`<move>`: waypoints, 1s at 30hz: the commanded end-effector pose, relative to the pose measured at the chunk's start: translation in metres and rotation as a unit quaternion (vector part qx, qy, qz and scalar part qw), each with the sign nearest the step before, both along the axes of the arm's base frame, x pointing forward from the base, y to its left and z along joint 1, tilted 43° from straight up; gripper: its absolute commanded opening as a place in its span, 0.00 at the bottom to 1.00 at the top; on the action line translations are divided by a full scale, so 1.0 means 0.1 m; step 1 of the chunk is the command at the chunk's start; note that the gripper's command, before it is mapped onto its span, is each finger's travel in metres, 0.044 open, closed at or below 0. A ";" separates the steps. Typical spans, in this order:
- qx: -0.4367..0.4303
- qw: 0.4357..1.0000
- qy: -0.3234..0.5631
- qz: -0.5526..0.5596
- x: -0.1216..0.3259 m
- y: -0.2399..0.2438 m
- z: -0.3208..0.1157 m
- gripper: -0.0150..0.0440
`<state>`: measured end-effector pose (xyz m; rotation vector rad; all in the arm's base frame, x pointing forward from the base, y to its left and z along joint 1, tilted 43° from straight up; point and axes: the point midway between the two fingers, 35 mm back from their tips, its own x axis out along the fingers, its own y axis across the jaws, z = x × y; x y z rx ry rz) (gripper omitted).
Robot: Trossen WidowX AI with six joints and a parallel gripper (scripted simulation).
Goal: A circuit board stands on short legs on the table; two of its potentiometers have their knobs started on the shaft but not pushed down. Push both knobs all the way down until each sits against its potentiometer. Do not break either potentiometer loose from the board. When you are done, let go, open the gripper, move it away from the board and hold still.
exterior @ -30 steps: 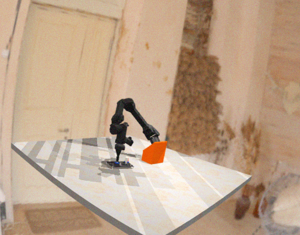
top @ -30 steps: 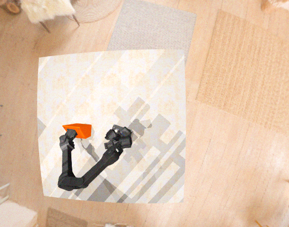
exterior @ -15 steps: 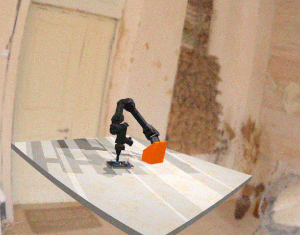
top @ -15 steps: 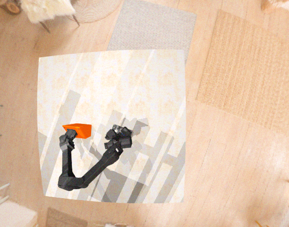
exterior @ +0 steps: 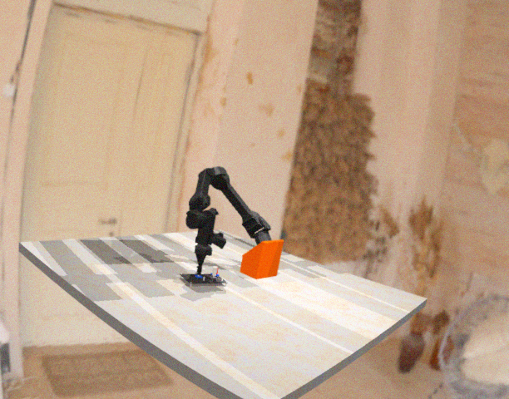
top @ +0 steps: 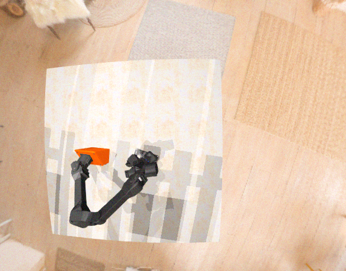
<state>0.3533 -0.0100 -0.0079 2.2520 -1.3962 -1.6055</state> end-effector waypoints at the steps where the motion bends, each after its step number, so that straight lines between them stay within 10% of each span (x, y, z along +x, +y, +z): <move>1: -0.001 1.000 -0.002 -0.005 0.01 -0.05 -0.03 0.25; 18: -0.001 1.000 -0.002 -0.005 0.00 0.12 0.15 0.25; 30: 0.000 1.000 0.002 -0.003 -0.31 0.20 0.14 0.79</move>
